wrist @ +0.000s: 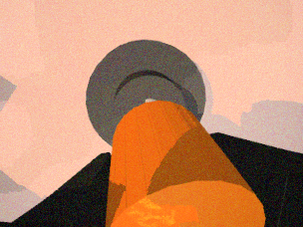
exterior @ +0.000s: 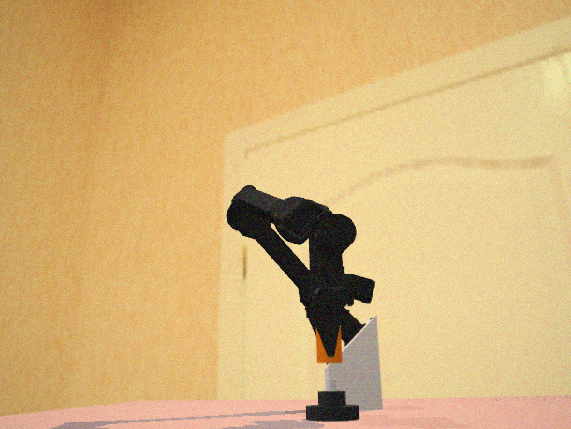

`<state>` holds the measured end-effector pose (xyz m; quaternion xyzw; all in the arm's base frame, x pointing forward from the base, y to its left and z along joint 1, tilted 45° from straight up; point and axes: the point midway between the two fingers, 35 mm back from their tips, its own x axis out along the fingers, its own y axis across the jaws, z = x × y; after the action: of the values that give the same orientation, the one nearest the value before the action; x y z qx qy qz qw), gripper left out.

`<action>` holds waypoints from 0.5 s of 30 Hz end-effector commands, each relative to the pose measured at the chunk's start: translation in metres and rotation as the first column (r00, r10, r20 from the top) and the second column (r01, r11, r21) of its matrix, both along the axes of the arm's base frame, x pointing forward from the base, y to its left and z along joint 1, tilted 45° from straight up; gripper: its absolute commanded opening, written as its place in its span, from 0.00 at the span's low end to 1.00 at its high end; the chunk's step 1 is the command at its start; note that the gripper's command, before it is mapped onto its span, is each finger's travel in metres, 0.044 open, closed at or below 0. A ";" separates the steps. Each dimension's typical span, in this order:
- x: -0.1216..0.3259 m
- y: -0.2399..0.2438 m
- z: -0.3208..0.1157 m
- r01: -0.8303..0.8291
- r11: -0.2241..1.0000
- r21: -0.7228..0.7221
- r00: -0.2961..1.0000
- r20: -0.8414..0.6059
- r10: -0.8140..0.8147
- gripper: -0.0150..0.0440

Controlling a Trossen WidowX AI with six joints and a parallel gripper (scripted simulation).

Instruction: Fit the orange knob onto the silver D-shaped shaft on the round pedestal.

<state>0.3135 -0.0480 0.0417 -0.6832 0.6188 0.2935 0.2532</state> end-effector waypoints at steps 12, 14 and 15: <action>0.001 0.001 0.000 -0.272 0.962 0.009 0.928 -0.262 0.265 0.25; 0.001 0.001 0.000 -0.304 0.952 0.016 0.909 -0.294 0.296 0.25; 0.000 0.001 -0.001 -0.320 0.947 0.020 0.899 -0.310 0.311 0.25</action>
<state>0.3141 -0.0480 0.0415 -0.7181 0.5543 0.4024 0.1232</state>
